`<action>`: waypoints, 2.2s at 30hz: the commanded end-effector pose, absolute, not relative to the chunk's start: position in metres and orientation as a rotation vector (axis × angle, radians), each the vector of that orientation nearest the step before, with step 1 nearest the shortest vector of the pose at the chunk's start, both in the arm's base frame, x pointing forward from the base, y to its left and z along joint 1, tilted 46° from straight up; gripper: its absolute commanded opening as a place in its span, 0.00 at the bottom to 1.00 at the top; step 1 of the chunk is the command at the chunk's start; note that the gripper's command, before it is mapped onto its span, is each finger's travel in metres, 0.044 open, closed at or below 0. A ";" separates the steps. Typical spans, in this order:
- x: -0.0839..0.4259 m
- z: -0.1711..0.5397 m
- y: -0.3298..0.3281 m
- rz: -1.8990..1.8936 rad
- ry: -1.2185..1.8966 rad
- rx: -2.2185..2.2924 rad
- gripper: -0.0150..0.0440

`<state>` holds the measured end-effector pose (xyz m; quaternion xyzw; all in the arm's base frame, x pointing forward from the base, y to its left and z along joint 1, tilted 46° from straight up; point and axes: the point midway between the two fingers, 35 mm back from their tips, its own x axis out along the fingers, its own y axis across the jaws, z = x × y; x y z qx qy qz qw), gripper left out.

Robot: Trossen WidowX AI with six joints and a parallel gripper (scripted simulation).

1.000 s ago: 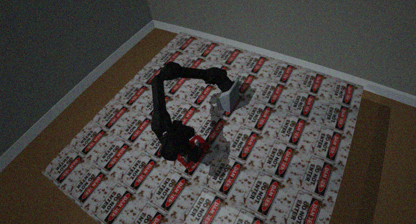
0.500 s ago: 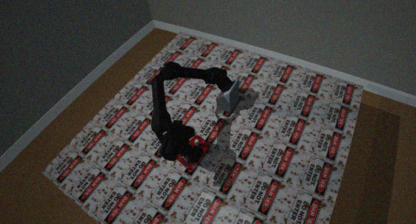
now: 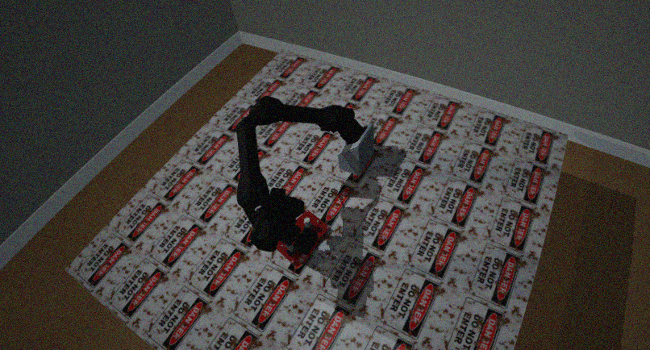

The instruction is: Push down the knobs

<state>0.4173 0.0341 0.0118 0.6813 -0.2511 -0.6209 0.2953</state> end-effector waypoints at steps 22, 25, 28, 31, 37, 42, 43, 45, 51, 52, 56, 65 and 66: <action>0.419 0.007 0.027 -1.653 -0.674 1.813 0.25; 0.419 0.007 0.027 -1.653 -0.674 1.813 0.25; 0.419 0.007 0.027 -1.653 -0.674 1.813 0.25; 0.419 0.007 0.027 -1.653 -0.674 1.813 0.25; 0.419 0.006 0.026 -1.653 -0.674 1.813 0.25; 0.419 0.006 0.026 -1.653 -0.674 1.813 0.25; 0.419 0.006 0.026 -1.653 -0.674 1.813 0.25; 0.419 0.006 0.026 -1.653 -0.674 1.813 0.25; 0.419 0.006 0.025 -1.653 -0.674 1.813 0.25; 0.419 0.006 0.025 -1.653 -0.674 1.813 0.25; 0.419 0.006 0.025 -1.653 -0.674 1.813 0.25; 0.419 0.005 0.025 -1.653 -0.675 1.813 0.25; 0.419 0.005 0.025 -1.653 -0.675 1.813 0.25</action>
